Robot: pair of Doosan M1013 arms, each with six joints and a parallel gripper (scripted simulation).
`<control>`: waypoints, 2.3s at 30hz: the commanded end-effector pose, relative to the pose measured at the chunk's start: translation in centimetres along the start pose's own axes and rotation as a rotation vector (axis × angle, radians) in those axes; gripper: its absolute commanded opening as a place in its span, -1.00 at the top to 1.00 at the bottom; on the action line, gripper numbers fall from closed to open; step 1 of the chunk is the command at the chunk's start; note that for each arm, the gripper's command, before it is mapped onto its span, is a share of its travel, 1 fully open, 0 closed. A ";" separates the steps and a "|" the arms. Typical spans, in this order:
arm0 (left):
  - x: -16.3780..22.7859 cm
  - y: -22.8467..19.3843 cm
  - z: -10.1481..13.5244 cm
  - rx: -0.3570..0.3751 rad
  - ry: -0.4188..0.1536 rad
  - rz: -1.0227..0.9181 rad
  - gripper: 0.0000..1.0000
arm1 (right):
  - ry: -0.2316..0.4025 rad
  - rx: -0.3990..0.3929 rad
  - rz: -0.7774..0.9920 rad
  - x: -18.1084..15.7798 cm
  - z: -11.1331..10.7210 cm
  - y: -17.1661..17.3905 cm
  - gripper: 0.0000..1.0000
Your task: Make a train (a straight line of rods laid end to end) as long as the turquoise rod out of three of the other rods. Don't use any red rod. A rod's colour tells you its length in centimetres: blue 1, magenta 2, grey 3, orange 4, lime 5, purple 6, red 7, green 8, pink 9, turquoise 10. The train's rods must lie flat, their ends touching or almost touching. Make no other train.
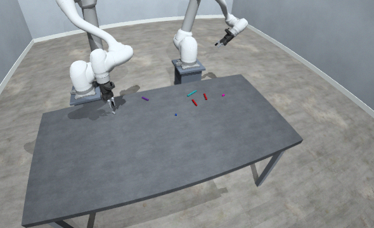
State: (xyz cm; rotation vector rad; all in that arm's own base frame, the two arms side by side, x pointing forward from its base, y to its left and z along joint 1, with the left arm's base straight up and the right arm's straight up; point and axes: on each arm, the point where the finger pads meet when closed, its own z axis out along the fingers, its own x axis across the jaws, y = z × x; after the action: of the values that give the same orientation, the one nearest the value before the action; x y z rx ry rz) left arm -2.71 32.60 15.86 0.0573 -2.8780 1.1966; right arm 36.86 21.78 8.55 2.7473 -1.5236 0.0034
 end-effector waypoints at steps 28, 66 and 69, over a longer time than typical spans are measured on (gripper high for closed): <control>0.3 -0.2 0.2 -0.003 -0.001 -0.002 -1.00 | -0.004 -0.002 0.000 0.2 3.7 0.2 -0.07; 0.3 -0.2 0.2 -0.003 -0.001 -0.002 -1.00 | -0.004 0.000 0.000 0.3 5.0 0.1 -0.07; 0.3 -0.2 0.2 -0.003 -0.001 -0.002 -1.00 | -0.004 0.000 0.000 0.3 5.0 0.1 -0.07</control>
State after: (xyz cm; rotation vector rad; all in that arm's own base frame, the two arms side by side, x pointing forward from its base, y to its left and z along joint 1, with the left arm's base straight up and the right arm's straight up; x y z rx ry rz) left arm -2.71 32.60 15.86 0.0573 -2.8780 1.1966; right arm 36.95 21.62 3.60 2.7471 -1.5230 0.0019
